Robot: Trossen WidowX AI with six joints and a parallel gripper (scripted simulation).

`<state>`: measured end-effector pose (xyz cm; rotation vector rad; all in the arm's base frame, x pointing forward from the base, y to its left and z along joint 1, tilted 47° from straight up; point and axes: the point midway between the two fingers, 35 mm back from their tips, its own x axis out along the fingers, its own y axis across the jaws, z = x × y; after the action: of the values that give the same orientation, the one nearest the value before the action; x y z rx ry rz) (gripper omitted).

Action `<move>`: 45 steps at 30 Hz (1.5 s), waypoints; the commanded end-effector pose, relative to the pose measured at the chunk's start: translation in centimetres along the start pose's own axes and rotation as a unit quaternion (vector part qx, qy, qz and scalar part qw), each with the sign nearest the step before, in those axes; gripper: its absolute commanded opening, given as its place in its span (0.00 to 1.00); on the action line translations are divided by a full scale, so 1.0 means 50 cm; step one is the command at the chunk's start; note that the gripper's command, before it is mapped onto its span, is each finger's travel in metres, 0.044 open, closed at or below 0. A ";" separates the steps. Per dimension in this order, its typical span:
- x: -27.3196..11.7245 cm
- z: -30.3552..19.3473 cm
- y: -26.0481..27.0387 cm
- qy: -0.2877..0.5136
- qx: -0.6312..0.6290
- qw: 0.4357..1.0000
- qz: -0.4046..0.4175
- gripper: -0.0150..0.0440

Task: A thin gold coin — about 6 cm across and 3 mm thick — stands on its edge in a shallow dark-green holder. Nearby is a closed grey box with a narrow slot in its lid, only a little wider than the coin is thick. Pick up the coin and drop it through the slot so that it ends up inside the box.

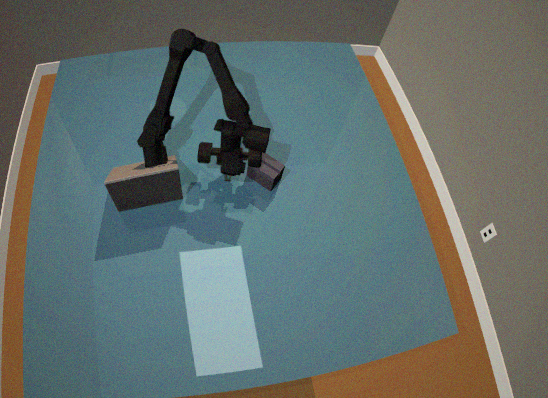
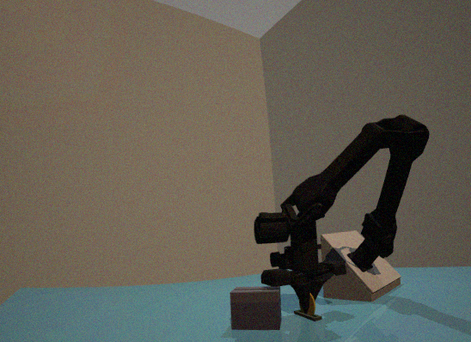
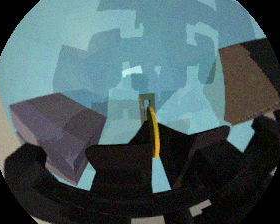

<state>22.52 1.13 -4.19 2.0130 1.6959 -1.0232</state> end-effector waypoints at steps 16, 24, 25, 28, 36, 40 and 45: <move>-0.062 0.002 0.010 -0.002 0.003 1.000 0.002 0.25; -0.102 0.003 0.011 -0.003 0.003 1.000 0.002 0.25; -0.107 0.003 0.011 -0.003 0.003 1.000 0.002 0.25; -0.122 0.003 0.010 -0.003 0.003 1.000 0.002 0.25; -0.163 0.002 0.006 -0.002 0.003 1.000 0.001 0.25; -0.183 0.001 0.002 -0.001 0.003 1.000 0.001 0.25; -0.191 0.001 0.001 0.000 -0.009 1.000 0.001 0.25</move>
<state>22.15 -5.59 2.14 2.0196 1.6989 -1.0249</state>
